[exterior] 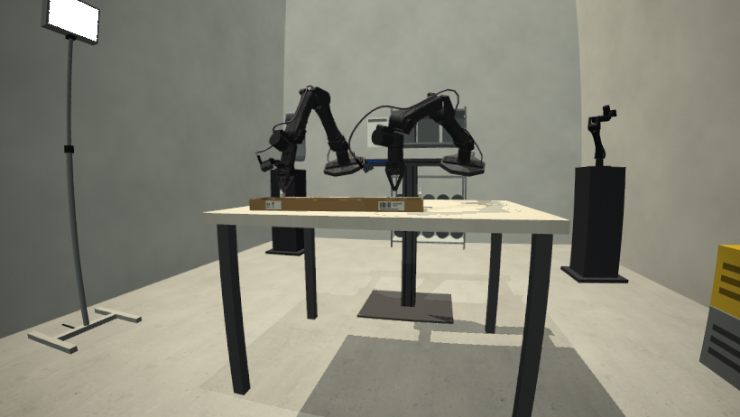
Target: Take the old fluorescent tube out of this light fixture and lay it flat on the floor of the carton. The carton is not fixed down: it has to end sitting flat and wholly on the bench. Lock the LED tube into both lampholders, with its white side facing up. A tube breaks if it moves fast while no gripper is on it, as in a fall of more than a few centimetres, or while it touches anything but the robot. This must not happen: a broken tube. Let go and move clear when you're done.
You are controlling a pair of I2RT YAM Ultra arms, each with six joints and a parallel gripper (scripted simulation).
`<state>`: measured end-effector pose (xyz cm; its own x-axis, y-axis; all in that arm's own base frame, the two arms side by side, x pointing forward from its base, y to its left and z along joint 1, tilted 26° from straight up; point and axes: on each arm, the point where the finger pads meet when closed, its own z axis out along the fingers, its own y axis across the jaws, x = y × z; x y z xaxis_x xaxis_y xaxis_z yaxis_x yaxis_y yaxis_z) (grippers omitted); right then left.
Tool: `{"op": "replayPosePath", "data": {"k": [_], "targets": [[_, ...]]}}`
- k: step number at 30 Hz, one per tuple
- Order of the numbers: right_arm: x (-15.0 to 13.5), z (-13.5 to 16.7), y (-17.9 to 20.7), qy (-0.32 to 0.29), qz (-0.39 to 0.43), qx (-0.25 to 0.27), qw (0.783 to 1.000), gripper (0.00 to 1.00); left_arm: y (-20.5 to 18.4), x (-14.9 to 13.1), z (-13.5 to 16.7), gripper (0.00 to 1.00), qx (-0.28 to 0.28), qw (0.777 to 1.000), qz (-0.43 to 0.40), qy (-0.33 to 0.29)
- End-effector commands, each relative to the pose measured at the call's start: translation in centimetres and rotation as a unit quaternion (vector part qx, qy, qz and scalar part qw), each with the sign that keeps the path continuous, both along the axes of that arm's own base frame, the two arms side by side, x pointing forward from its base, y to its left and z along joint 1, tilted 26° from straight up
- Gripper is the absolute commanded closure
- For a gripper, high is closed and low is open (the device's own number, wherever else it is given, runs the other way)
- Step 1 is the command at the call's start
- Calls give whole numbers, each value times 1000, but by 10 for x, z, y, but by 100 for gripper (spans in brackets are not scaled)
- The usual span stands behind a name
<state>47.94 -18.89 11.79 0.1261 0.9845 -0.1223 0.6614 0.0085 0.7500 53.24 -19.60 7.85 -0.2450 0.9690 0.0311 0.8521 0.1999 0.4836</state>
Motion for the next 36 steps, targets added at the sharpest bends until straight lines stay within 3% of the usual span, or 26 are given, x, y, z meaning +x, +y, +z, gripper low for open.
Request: {"op": "replayPosePath", "data": {"k": [1,31,36], "targets": [[9,21,-2,-19,2,-19,1000,68,-16,0,18,68,-13,1000,-11,-15],[8,11,-4,-9,1,-14,1000,68,-16,0,11,68,-9,1000,-13,-10],[8,24,-3,-21,1,-20,1000,68,-16,0,11,68,-9,1000,-13,-10]]}}
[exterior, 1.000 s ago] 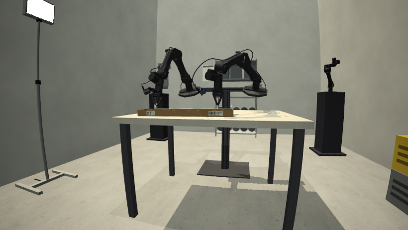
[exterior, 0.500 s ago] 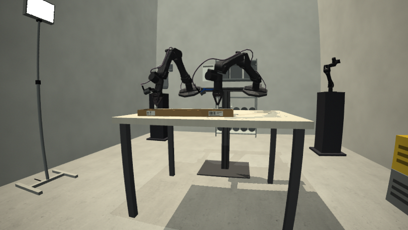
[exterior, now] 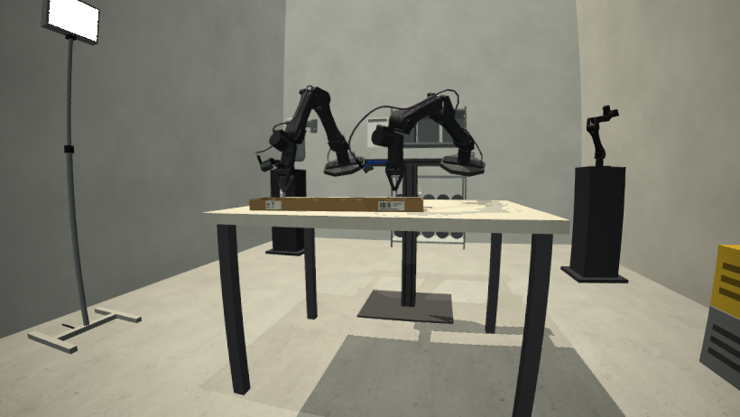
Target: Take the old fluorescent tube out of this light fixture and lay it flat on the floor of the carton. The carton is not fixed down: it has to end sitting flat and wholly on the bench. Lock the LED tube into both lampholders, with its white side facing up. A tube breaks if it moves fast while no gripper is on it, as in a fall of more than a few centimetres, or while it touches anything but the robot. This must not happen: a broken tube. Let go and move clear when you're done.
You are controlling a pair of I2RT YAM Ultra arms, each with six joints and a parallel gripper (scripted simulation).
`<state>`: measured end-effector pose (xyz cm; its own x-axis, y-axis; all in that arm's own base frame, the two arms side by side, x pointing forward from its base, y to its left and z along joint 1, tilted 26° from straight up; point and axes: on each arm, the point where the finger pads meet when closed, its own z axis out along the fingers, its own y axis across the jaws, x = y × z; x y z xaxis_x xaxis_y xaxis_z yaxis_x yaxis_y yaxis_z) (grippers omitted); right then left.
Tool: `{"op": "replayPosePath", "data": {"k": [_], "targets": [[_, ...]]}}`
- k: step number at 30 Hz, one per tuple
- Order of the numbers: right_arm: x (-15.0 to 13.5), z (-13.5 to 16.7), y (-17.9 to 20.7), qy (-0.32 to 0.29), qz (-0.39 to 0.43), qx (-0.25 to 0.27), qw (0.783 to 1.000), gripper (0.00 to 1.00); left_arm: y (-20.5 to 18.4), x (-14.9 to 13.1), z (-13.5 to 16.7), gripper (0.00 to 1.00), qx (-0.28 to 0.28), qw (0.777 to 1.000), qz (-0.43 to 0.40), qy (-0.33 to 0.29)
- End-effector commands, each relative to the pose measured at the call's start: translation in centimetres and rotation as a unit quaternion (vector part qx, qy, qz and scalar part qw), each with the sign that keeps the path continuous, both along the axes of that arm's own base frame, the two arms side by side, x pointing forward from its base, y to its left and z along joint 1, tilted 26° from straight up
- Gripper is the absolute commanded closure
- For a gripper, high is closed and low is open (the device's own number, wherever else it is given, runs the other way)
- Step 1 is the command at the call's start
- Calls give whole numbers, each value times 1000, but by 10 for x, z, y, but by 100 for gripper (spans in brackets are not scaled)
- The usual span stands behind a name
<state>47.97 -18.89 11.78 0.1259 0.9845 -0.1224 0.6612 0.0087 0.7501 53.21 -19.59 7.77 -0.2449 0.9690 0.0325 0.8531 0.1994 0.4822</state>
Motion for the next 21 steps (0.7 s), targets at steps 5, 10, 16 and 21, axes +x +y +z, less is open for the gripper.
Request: {"op": "replayPosePath", "data": {"k": [5,10,16,21], "targets": [[14,43,2,-45,15,-40,998,68,4,3,31,68,-28,999,17,-32],[5,44,16,-33,53,-84,994,68,10,12,61,68,-81,992,54,-78],[-9,40,28,-1,95,-131,987,68,6,1,62,68,-131,985,81,-84],[1,80,44,-54,117,-168,977,68,42,14,117,68,-162,969,119,-147]]}}
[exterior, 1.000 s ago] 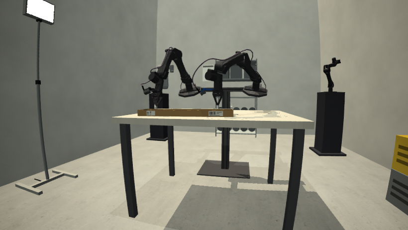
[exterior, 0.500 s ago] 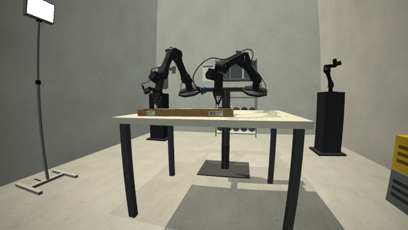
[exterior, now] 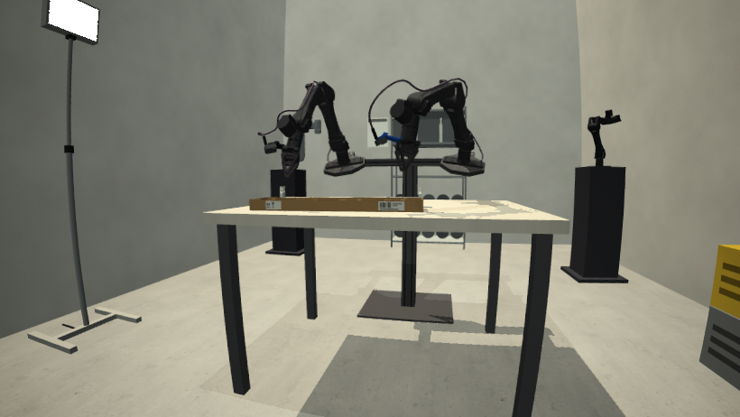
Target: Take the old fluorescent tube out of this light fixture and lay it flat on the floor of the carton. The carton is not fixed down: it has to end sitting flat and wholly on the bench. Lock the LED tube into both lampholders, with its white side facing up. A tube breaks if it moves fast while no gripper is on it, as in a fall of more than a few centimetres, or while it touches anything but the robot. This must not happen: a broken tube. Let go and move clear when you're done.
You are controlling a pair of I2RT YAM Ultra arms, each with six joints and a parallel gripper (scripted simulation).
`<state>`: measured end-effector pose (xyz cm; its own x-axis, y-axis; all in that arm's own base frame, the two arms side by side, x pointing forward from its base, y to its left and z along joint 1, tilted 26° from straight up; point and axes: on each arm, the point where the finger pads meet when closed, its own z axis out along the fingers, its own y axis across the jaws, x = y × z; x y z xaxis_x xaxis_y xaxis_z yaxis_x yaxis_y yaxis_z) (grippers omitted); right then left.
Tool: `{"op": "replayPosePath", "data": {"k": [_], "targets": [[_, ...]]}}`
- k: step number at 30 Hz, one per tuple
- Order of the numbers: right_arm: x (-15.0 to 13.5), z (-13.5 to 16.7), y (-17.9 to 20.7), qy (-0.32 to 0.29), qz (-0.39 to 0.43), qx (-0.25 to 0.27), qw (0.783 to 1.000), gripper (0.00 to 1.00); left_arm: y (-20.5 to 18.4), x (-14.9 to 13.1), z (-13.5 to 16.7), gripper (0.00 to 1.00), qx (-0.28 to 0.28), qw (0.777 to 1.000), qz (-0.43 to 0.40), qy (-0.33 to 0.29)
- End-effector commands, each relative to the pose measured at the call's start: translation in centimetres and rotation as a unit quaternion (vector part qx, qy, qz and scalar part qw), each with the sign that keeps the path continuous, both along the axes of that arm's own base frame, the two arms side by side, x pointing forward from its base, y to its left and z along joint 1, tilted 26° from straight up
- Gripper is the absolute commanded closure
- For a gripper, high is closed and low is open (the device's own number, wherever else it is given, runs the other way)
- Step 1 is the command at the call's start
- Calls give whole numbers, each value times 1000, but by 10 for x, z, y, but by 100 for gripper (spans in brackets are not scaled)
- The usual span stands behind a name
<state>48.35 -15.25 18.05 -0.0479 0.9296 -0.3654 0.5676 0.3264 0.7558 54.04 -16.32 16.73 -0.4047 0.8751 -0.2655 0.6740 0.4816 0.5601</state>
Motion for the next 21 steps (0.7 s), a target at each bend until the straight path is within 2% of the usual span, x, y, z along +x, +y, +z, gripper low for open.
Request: {"op": "replayPosePath", "data": {"k": [1,3,8,9,10,11,12,13,15,16,17,21], "targets": [[-2,27,10,-24,27,-56,998,68,11,5,35,68,-52,997,30,-55],[0,52,18,-45,47,-94,993,68,20,4,53,68,-83,992,51,-81],[-11,82,45,-61,105,-191,974,68,46,-6,105,68,-166,971,98,-142],[-17,37,33,-3,89,-150,985,68,23,-12,52,68,-144,983,76,-88],[-10,83,42,-65,92,-169,979,68,42,-12,92,68,-153,975,90,-131],[-14,76,45,-58,99,-173,978,68,44,-13,97,68,-160,973,93,-137],[-13,95,52,-77,107,-192,972,68,57,-14,114,68,-176,965,108,-160],[-15,98,55,-78,115,-206,969,68,61,-16,121,68,-190,960,114,-170],[-15,98,55,-78,115,-206,969,68,61,-16,121,68,-190,960,114,-170],[-15,112,59,-90,121,-225,963,68,65,-19,129,68,-205,954,121,-181],[-20,105,63,-82,131,-236,959,68,69,-22,136,68,-218,948,127,-193],[-31,144,83,-113,162,-319,927,68,90,-43,175,68,-291,911,154,-248]]}}
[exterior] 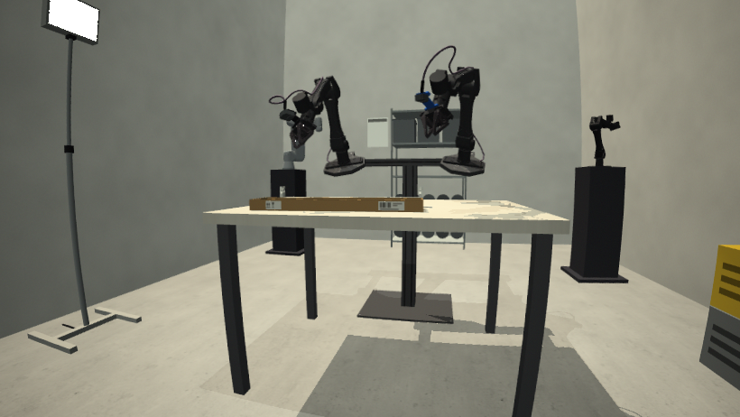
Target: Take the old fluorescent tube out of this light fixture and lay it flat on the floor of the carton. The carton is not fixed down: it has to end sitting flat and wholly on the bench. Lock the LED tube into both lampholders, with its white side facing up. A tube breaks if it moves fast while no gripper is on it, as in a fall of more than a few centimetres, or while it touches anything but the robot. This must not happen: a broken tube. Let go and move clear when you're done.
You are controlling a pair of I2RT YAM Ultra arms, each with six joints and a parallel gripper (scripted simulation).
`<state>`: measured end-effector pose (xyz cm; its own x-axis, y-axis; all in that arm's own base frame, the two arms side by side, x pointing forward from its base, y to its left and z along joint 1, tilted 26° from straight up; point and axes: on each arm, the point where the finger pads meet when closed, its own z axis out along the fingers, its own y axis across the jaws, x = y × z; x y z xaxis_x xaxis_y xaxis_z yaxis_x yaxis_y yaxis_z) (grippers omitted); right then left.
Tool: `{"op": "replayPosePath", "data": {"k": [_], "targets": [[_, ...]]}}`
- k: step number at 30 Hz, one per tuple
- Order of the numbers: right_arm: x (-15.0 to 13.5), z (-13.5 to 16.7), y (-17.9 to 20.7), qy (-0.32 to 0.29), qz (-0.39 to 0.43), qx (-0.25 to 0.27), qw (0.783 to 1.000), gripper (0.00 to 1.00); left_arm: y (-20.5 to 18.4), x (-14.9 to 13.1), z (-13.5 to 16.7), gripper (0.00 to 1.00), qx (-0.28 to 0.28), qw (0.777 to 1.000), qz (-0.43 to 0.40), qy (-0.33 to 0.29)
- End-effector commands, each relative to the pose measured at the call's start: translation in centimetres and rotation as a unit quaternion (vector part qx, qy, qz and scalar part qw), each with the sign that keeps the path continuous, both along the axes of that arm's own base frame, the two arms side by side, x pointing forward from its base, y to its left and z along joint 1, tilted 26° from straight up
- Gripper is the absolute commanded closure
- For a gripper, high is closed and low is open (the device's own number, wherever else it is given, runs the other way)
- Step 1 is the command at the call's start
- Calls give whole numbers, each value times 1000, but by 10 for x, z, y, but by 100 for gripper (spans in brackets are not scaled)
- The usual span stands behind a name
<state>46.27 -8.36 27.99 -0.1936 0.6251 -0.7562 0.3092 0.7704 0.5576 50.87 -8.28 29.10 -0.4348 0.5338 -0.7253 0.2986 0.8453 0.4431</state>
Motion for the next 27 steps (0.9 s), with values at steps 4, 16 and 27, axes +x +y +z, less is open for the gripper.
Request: {"op": "replayPosePath", "data": {"k": [4,16,27], "targets": [[-28,68,35,-73,60,-171,981,68,31,-39,82,68,-140,980,42,-138],[-58,116,63,-130,89,-264,951,68,62,-89,123,68,-225,943,65,-236],[-88,137,86,-160,110,-339,920,68,83,-136,133,68,-283,911,75,-292]]}}
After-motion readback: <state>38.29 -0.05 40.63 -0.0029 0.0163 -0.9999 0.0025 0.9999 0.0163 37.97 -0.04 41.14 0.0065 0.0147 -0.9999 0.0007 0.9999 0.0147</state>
